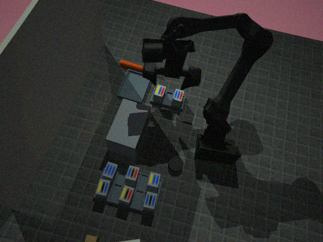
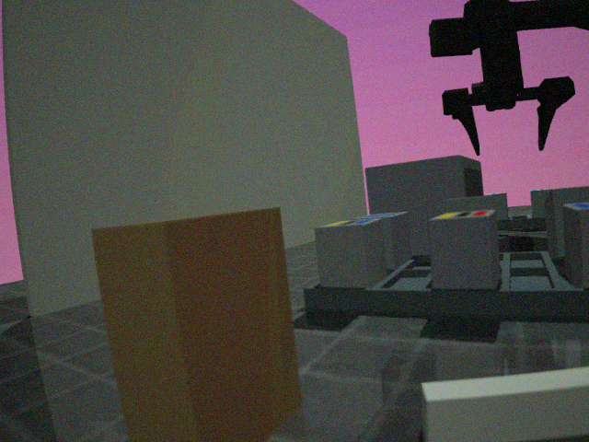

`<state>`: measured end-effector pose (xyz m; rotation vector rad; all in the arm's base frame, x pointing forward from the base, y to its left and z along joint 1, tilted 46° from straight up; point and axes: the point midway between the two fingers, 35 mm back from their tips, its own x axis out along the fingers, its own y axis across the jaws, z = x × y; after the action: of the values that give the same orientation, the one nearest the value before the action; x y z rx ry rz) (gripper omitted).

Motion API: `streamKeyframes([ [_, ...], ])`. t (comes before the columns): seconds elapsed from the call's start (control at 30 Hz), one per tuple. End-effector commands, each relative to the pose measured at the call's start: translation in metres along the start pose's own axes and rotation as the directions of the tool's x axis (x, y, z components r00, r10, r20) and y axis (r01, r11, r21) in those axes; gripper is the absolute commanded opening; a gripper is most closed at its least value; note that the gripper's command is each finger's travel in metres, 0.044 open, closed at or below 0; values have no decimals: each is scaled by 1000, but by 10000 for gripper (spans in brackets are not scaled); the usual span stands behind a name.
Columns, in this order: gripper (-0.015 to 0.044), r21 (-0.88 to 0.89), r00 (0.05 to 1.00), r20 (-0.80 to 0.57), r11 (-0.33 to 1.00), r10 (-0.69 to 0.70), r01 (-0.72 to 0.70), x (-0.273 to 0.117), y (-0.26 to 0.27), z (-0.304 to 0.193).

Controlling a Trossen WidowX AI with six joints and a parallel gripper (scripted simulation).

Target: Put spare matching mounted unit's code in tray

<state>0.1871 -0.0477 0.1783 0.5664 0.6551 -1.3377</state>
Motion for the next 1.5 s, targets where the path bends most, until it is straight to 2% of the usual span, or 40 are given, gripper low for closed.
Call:
streamKeyframes([
  [0.0, 440, 183, 999, 35, 983, -39, 32, 14, -39, 2],
  [0.23, 440, 183, 999, 35, 983, -39, 32, 14, -39, 2],
  [0.4, 309, 184, 999, 35, 983, -38, 31, 13, -43, 10],
  [0.43, 300, 184, 999, 35, 983, -38, 31, 13, -43, 10],
  [0.87, 300, 184, 999, 34, 983, -39, 32, 15, -43, 9],
  [1.47, 300, 185, 999, 16, 982, -37, 34, 43, -42, 7],
])
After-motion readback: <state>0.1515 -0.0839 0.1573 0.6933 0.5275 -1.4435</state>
